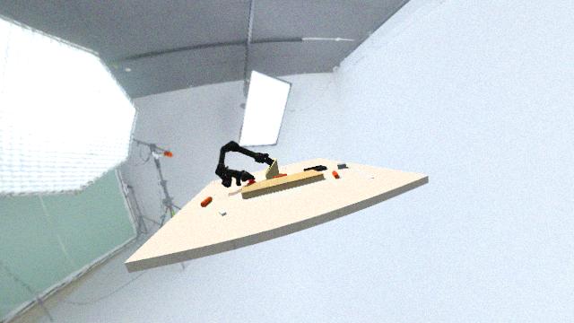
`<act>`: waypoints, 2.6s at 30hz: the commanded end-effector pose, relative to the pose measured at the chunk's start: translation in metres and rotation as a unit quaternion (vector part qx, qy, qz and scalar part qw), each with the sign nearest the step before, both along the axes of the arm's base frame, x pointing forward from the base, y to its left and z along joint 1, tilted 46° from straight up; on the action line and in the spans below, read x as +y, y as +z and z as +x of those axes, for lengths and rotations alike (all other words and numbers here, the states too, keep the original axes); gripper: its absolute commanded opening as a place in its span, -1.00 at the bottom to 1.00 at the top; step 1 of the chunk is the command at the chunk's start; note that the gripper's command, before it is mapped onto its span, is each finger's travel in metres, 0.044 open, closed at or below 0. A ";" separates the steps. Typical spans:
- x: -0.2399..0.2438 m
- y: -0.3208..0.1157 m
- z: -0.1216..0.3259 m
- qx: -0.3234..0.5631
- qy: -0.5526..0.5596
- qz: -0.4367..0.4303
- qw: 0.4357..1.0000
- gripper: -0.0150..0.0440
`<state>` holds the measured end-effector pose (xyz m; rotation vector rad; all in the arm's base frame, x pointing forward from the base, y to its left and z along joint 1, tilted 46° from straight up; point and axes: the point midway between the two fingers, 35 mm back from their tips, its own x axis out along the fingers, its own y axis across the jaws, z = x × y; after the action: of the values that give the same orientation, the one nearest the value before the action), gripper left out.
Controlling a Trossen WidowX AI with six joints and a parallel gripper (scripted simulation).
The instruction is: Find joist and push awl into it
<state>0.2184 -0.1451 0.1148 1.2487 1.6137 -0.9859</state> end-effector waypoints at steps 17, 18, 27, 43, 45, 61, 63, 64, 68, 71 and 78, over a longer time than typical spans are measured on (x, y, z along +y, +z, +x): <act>-0.007 0.024 0.003 -0.009 -0.008 -0.009 1.000 1.00; -0.006 0.025 0.003 -0.010 -0.008 -0.010 1.000 1.00; 0.050 0.072 -0.008 -0.077 -0.024 -0.047 0.996 1.00; 0.027 0.023 -0.002 -0.098 0.606 -0.330 0.717 1.00; 0.026 0.021 -0.003 -0.065 0.675 -0.366 0.637 1.00; 0.025 0.020 -0.004 -0.014 0.742 -0.402 0.537 1.00; 0.025 0.020 -0.004 -0.014 0.742 -0.402 0.537 1.00; 0.026 0.020 -0.004 -0.014 0.742 -0.402 0.537 1.00; 0.026 0.019 -0.003 -0.014 0.742 -0.402 0.537 1.00; 0.024 0.018 -0.002 -0.014 0.742 -0.402 0.537 1.00; 0.016 0.010 0.000 -0.014 0.742 -0.401 0.537 1.00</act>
<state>0.2178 -0.1261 0.1308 -0.8222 1.2061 -0.3400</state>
